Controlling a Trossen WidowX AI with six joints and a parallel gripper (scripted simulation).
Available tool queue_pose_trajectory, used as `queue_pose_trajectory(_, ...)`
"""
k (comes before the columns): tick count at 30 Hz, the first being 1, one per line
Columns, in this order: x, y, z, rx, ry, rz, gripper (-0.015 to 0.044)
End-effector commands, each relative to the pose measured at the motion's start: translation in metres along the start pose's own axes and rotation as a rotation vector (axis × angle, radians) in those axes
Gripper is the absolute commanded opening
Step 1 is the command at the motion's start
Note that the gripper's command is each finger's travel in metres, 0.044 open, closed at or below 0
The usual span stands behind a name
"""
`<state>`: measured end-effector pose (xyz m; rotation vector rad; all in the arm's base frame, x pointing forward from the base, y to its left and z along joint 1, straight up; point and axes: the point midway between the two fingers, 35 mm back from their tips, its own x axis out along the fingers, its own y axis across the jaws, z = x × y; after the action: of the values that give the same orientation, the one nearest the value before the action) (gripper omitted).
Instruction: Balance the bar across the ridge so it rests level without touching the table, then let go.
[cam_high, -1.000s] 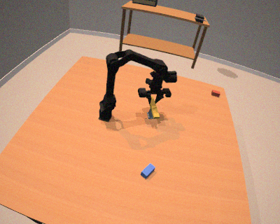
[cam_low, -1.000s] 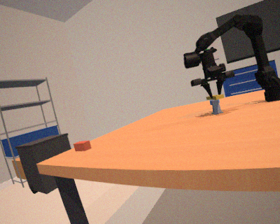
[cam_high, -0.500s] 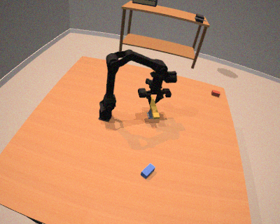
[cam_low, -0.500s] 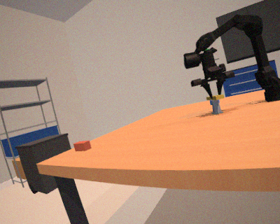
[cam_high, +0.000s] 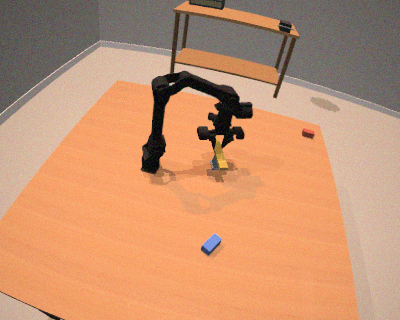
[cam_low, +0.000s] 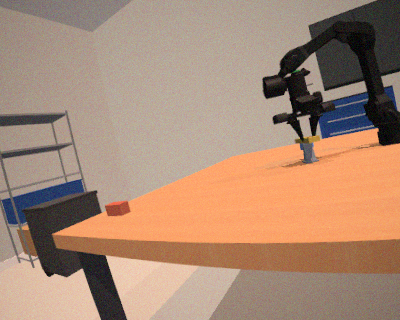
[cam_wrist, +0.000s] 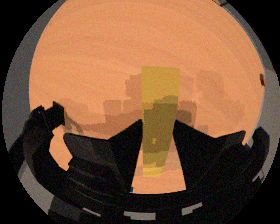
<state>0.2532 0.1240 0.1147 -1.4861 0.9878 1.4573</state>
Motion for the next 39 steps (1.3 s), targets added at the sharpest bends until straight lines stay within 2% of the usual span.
queue_pose_trajectory(1, 0.0010, -0.0002, 0.0005, 0.000, -0.004, 0.001, 0.0000)
queue_pose_trajectory(39, 0.0041, 0.0002, 0.0007, 0.000, -0.004, 0.001, 0.0000)
